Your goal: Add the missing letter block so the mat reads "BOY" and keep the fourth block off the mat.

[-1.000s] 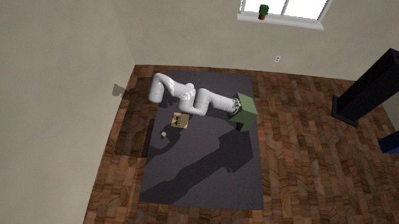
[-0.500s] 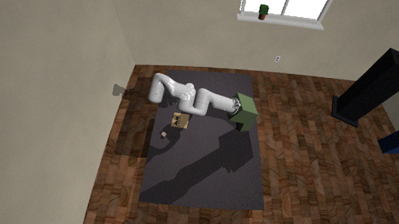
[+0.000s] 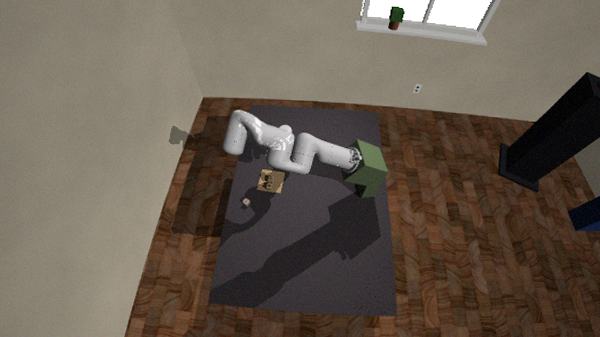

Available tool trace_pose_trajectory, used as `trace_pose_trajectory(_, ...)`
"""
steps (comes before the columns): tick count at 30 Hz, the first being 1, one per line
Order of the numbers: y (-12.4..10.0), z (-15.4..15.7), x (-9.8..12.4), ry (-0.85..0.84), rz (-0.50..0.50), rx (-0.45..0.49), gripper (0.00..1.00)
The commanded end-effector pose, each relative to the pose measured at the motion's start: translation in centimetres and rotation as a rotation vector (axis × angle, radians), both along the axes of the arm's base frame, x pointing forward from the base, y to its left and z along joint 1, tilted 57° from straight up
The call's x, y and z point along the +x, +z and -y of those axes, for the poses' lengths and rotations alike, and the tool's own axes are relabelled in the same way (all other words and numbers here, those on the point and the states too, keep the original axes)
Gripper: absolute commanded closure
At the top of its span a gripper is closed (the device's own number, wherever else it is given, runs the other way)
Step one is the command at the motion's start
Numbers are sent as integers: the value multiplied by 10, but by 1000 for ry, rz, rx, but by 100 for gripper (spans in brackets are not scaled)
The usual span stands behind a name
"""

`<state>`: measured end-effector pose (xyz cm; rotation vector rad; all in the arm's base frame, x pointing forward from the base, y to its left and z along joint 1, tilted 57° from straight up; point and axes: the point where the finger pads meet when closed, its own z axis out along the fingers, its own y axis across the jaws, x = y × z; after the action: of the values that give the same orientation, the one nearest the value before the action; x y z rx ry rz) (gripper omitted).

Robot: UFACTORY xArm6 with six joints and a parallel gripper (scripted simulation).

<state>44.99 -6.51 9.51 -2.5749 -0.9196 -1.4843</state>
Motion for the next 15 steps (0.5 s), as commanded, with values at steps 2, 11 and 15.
trace_pose_trajectory(2, 6, 4, -9, -1, 0, -1, 73)
trace_pose_trajectory(11, 34, 19, -48, -1, 0, -1, 73)
trace_pose_trajectory(15, 47, 27, -67, -1, 1, -1, 73)
